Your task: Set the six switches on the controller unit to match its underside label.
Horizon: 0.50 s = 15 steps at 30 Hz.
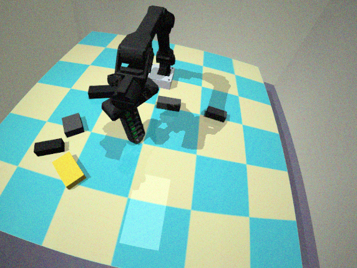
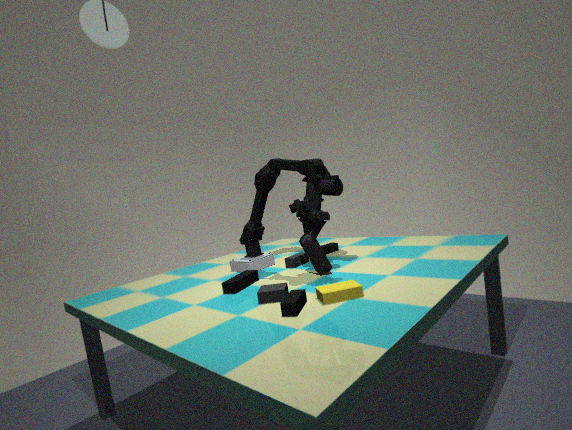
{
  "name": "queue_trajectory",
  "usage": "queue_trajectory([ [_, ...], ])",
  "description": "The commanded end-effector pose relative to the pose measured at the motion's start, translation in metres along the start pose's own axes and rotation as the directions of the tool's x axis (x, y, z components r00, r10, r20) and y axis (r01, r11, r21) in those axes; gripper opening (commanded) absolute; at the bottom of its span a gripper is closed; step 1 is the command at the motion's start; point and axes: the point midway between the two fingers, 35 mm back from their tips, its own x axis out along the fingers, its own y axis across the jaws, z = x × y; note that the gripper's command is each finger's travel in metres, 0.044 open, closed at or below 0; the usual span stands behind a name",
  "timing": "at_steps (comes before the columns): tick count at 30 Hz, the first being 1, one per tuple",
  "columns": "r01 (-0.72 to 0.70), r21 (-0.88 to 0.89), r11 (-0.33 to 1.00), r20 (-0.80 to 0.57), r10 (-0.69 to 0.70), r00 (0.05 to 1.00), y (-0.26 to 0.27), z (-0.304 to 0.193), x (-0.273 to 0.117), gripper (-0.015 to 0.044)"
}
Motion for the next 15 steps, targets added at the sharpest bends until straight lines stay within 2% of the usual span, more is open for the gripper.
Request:
queue_trajectory([
  [1,-0.004,0.0,1.0,0.0,0.004,1.0,0.001,-0.008,-0.001,0.0337],
  [15,-0.004,0.0,1.0,0.004,0.004,1.0,0.001,-0.019,-0.005,0.0337],
])
